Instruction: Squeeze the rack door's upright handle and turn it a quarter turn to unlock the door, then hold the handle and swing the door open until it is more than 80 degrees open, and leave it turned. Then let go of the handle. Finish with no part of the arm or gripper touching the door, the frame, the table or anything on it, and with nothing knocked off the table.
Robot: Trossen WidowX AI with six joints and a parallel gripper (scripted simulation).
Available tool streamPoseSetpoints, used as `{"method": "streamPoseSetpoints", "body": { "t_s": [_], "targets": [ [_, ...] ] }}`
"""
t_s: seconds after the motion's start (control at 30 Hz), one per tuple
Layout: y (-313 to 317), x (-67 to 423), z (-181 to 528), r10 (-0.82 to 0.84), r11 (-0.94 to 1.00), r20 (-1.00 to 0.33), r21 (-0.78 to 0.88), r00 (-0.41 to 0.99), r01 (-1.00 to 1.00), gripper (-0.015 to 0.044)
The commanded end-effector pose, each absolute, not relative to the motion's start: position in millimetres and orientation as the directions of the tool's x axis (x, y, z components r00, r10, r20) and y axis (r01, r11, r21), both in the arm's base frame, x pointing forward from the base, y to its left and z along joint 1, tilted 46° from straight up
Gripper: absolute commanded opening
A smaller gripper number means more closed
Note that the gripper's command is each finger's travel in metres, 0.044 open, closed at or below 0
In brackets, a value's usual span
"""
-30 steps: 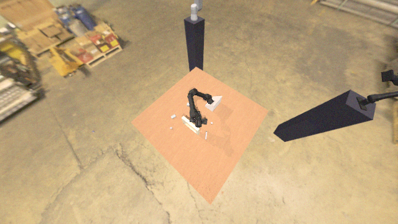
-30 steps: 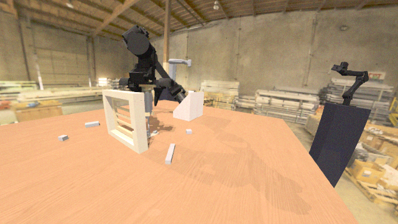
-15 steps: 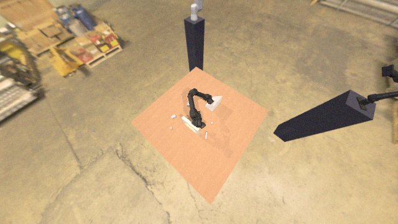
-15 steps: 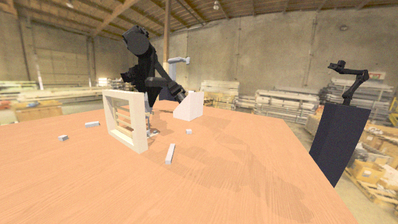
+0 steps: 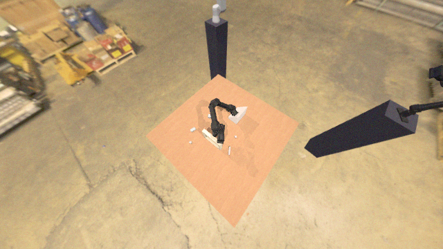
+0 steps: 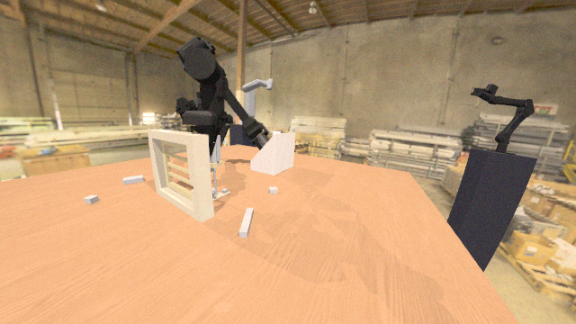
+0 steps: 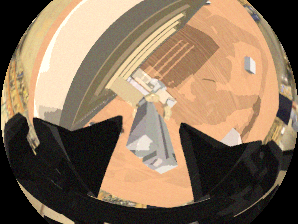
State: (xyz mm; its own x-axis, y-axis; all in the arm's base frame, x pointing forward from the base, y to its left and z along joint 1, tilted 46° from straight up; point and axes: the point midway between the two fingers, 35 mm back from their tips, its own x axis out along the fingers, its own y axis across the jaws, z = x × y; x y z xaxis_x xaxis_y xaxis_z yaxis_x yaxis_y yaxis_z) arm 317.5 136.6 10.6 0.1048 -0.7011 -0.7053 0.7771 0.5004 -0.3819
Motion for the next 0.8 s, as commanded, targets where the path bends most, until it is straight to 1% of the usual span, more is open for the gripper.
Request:
{"method": "streamPoseSetpoints", "body": {
  "t_s": [0.0, 0.2, 0.37, 0.6, 0.77],
  "targets": [
    [136.0, 317.5, 11.0, -0.704, 0.386, -0.703, -0.253, 0.106, 0.887, 0.0280],
    [136.0, 317.5, 11.0, -0.704, 0.195, -0.703, -0.047, 0.106, 0.980, 0.0280],
    [136.0, 317.5, 10.9, -0.704, 0.027, -0.702, 0.122, 0.106, 0.992, 0.0280],
    [136.0, 317.5, 10.9, -0.704, 0.004, -0.702, 0.145, 0.106, 0.989, 0.0280],
    [136.0, 317.5, 10.9, -0.704, 0.004, -0.702, 0.145, 0.106, 0.989, 0.0149]
  ]
}}
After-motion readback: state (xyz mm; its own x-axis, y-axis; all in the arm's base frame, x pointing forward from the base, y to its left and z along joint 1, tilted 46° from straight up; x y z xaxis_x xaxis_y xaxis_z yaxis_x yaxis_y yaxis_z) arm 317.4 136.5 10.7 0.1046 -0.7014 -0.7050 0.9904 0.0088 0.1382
